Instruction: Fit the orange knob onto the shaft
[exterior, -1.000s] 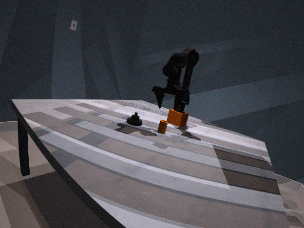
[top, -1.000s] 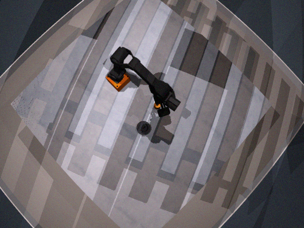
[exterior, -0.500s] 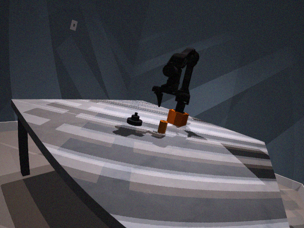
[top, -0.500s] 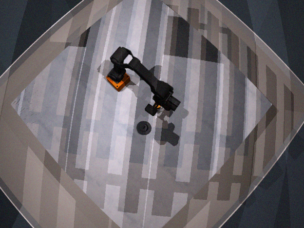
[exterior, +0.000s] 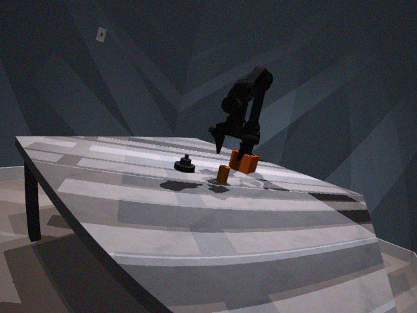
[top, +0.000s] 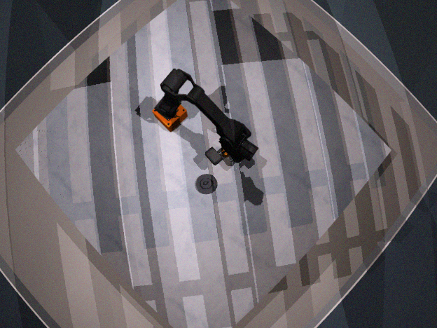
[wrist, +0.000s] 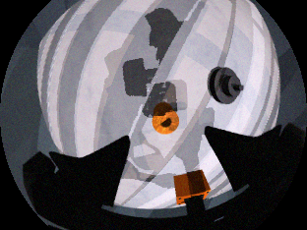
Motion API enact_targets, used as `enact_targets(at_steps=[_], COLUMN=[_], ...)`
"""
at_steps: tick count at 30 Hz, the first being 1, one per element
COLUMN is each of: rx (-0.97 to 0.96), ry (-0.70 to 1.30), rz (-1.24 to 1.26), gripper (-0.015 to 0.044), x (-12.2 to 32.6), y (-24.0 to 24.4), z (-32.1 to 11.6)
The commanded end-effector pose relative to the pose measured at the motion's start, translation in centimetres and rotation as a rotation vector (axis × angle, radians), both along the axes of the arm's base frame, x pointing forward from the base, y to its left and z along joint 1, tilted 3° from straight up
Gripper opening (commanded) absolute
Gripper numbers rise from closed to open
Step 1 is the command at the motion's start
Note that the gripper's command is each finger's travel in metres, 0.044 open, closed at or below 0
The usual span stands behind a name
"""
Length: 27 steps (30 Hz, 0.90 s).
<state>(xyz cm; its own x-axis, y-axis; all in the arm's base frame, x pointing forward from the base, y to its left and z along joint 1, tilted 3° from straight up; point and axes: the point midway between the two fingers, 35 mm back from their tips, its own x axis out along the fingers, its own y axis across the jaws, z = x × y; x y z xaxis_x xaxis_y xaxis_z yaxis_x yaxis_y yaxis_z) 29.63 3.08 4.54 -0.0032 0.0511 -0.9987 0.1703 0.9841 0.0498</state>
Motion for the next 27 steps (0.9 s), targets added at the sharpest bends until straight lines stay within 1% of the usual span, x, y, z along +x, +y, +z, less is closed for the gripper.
enact_targets(at_steps=[1,4,10,27], rx=[-0.006,-0.006,-0.006,-0.006], ry=[0.001,0.001,0.001,0.001], rz=[-0.006,-0.006,-0.006,-0.006], gripper=[0.044,0.044,0.044,0.044], x=[0.1,0.1,0.1,0.2], y=[-0.1,0.0,0.0,0.2], z=[-0.7,-2.0,-2.3,-5.1])
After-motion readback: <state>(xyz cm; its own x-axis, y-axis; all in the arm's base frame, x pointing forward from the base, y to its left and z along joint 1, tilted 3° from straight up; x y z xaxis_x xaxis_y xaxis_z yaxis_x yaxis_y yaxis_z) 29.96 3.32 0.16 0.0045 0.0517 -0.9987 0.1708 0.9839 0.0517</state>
